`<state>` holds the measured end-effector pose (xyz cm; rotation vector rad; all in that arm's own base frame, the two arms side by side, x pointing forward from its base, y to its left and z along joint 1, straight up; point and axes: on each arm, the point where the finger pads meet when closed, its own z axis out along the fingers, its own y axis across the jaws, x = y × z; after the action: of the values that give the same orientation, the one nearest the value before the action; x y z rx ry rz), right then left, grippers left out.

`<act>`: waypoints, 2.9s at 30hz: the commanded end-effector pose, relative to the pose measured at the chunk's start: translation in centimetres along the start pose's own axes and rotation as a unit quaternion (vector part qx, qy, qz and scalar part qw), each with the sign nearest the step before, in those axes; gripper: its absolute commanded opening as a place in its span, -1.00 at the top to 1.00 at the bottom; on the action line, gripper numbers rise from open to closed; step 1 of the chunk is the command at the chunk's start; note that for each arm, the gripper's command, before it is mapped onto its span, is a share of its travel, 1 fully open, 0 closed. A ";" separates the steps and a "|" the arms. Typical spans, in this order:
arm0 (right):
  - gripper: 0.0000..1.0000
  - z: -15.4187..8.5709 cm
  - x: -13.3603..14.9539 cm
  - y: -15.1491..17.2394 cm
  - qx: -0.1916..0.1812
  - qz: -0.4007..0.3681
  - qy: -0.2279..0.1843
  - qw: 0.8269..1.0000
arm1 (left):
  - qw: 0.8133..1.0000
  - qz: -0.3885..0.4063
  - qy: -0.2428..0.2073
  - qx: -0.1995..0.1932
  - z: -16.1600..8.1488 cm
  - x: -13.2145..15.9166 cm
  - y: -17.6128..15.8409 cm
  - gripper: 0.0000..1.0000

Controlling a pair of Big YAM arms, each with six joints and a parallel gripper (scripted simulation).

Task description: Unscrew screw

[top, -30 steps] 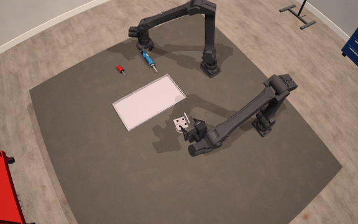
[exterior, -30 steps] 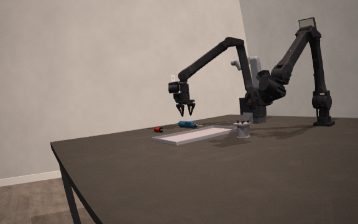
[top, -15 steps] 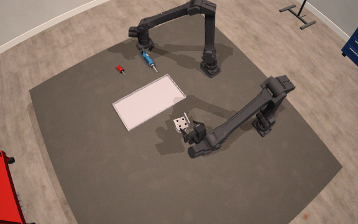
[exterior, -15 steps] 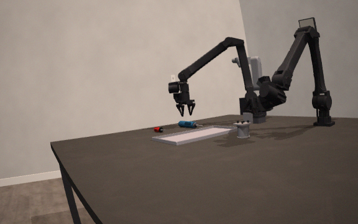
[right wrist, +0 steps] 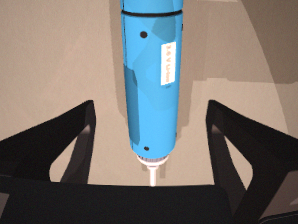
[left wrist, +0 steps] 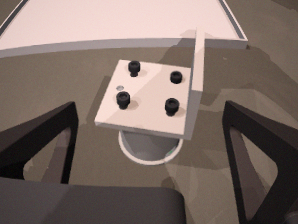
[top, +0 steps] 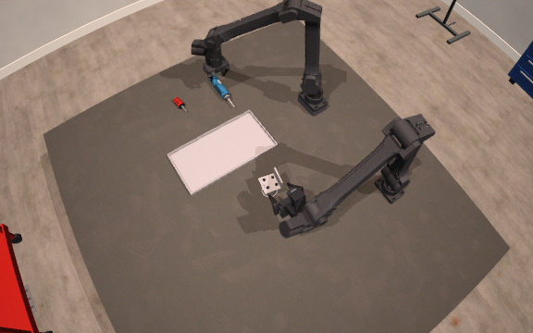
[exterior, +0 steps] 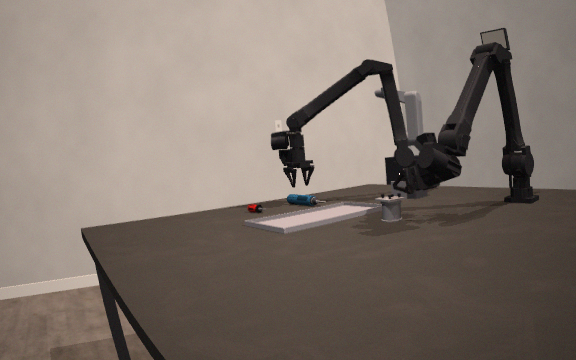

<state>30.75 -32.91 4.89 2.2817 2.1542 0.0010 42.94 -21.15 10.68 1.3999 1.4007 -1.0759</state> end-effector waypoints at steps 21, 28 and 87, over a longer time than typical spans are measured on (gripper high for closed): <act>-0.30 0.8 0.5 0.5 0.001 -0.001 0.000 1.000 | 1.000 0.002 -0.001 -0.002 1.1 4.8 0.0 -0.72; -0.30 0.8 0.5 0.5 0.001 -0.001 0.000 1.000 | 1.000 0.014 -0.002 -0.004 1.4 4.9 0.9 -0.72; -0.30 0.8 0.5 0.5 0.001 -0.001 0.000 1.000 | 1.000 -0.003 0.001 0.004 5.8 7.1 -0.3 -0.72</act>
<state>30.75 -32.91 4.89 2.2817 2.1542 0.0010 42.92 -24.18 2.85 1.4077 1.3921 -1.0651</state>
